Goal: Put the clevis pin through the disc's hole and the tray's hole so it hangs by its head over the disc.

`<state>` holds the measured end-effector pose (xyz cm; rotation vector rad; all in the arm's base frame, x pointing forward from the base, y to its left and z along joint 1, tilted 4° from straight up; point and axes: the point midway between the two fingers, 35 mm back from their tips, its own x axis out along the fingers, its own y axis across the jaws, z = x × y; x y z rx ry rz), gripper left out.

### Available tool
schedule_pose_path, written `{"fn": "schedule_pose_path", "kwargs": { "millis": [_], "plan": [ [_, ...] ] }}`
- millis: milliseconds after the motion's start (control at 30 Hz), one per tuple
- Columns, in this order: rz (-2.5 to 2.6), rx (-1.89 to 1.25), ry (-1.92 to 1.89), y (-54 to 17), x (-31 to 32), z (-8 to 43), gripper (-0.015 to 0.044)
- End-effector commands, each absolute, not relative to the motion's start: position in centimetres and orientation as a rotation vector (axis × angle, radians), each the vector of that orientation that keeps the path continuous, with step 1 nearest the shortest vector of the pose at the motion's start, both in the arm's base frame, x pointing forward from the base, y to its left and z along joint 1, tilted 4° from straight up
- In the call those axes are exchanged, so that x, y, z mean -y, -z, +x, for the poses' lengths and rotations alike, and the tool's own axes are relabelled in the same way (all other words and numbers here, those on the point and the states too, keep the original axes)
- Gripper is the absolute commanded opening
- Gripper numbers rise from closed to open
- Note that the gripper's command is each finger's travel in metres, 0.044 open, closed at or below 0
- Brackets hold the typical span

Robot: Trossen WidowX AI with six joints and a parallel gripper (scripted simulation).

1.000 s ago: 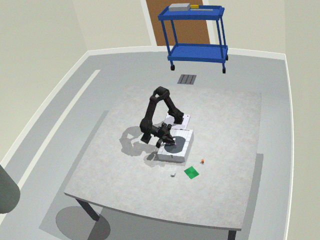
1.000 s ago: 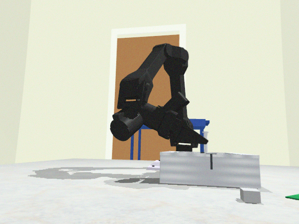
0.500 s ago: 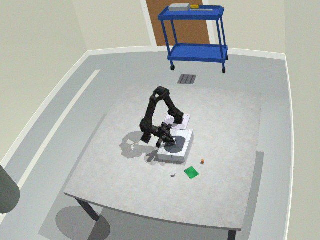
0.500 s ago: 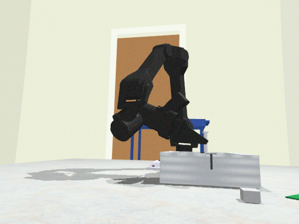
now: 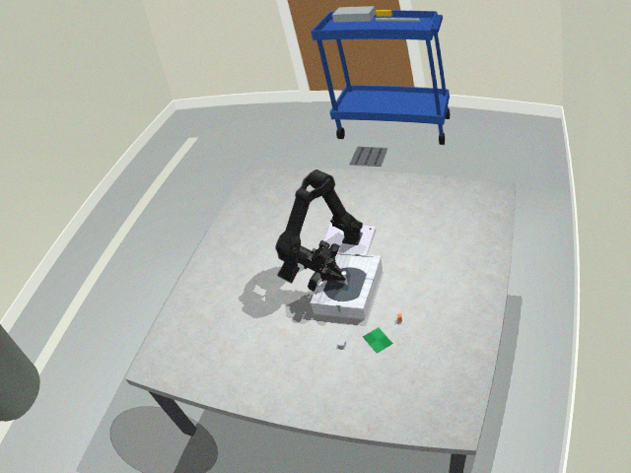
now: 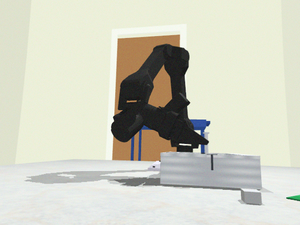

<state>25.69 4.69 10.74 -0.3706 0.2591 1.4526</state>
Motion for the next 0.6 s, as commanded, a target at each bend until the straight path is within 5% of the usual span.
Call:
{"fn": "schedule_pose_path", "kwargs": {
  "millis": [0, 567],
  "plan": [
    [-0.375, -0.263, -1.458, -10.7, -4.71, 25.42, 0.0],
    [-0.375, -0.263, -1.458, -10.67, -4.71, 25.19, 0.0]
  ]
}}
